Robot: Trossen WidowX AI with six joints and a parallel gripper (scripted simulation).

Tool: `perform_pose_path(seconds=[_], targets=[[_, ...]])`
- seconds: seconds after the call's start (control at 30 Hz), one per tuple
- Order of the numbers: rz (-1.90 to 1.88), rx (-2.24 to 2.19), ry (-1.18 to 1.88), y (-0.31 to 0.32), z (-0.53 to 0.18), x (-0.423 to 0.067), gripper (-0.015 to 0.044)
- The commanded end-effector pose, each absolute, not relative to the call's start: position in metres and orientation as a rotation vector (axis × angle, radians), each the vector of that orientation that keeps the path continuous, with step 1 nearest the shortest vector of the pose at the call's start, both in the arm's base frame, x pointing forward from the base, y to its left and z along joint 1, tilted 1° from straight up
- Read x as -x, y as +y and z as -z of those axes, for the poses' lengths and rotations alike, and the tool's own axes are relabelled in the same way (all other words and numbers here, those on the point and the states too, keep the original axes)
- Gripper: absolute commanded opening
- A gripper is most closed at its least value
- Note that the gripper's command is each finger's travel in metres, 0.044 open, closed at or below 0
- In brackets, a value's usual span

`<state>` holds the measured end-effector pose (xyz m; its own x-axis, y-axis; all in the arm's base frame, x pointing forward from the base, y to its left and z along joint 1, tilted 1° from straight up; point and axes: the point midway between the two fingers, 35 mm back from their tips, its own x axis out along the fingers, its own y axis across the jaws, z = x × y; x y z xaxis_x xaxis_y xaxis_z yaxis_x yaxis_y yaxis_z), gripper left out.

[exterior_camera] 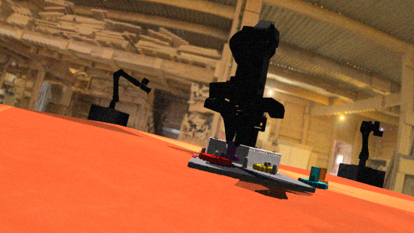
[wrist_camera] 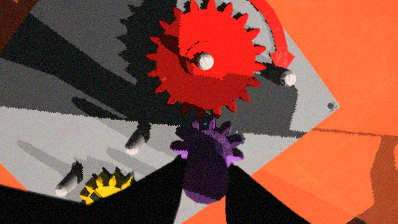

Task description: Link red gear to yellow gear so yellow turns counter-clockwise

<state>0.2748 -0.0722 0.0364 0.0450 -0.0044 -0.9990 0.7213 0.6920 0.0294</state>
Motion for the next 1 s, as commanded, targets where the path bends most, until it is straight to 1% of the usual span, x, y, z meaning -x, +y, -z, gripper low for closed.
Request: perform_pose_path(seconds=[0.0, 0.17, 0.37, 0.97], targets=[[0.686, -0.714, 1.416, -0.0717, -0.0349, -0.2748, 0.0000], [0.754, -0.784, 1.392, -0.0700, -0.0347, -0.2747, 0.0000], [0.713, -0.742, 1.407, -0.0703, -0.0346, -0.2735, 0.0000], [0.367, -0.382, 1.497, -0.0698, -0.0341, -0.2746, 0.0000]])
